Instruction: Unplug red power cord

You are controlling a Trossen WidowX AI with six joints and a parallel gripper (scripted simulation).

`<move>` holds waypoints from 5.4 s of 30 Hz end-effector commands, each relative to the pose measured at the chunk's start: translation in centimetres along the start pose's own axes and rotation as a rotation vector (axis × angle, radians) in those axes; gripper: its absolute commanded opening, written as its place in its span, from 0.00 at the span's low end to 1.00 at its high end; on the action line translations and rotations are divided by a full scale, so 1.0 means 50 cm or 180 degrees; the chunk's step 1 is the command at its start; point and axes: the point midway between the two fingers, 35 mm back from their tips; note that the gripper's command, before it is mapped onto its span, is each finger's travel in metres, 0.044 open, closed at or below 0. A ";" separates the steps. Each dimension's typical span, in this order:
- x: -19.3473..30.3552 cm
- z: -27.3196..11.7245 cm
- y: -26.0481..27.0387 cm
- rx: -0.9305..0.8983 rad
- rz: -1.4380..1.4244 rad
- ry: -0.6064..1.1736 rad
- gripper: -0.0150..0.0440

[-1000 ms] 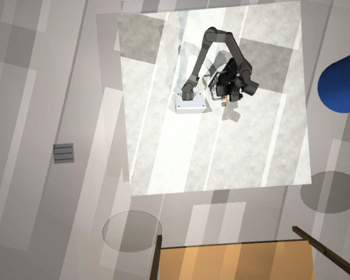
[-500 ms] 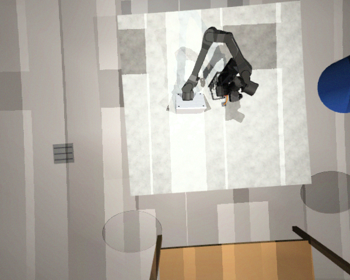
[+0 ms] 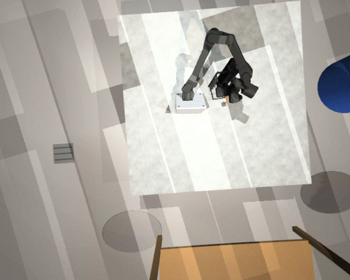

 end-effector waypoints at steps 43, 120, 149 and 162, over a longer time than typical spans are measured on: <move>-0.072 -0.032 -0.003 -0.0006 0.0010 -0.0140 0.53; -0.059 -0.014 0.003 -0.0011 -0.0007 -0.0159 0.25; -0.186 -0.043 -0.010 -0.0006 0.0006 -0.0153 1.00; -0.191 -0.044 -0.011 -0.0007 0.0005 -0.0152 1.00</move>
Point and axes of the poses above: the point midway between the two fingers, 35 mm back from their tips, its own z axis out along the fingers, its own y axis across the jaws, x = y × z, and after that the axes turned 4 degrees about -z, right-handed
